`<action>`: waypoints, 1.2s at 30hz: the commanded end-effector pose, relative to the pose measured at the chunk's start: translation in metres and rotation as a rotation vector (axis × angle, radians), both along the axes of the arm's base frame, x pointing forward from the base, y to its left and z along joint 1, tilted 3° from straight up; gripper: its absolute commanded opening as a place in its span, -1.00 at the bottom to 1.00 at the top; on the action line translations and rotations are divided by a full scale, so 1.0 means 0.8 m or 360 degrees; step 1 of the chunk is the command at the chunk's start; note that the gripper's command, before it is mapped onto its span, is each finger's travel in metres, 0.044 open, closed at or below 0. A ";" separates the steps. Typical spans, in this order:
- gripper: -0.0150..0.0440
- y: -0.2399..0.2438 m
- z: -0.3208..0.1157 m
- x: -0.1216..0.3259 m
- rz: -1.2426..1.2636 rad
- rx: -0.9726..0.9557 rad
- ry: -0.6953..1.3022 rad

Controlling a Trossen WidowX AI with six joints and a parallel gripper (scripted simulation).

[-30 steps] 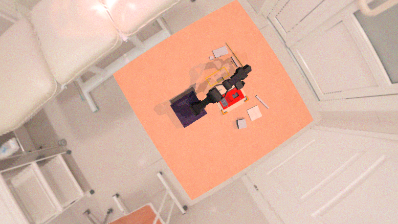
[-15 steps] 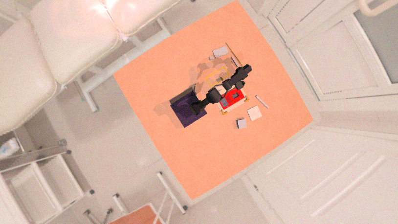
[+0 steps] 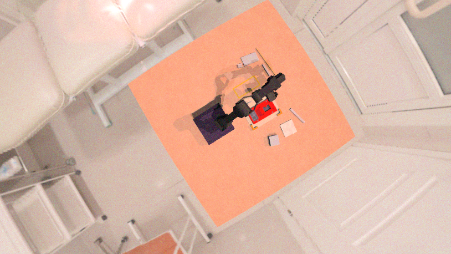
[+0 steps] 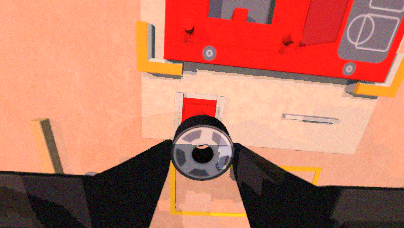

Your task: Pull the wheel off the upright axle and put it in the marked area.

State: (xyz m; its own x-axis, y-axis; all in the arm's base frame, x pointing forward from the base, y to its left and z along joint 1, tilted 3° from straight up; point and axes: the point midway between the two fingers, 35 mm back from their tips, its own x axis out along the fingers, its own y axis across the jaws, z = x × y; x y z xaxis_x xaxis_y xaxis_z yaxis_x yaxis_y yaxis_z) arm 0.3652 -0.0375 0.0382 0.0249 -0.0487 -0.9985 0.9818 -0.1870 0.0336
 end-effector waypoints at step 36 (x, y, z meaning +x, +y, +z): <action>-0.49 0.105 0.044 -0.035 -0.0001 0.0009 -0.0001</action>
State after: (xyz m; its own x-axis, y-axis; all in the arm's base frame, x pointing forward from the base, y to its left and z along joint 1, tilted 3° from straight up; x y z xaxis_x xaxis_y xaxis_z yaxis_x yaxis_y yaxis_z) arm 0.3418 0.0350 0.0721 0.0191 -0.0438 -0.9989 0.9825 -0.1846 0.0269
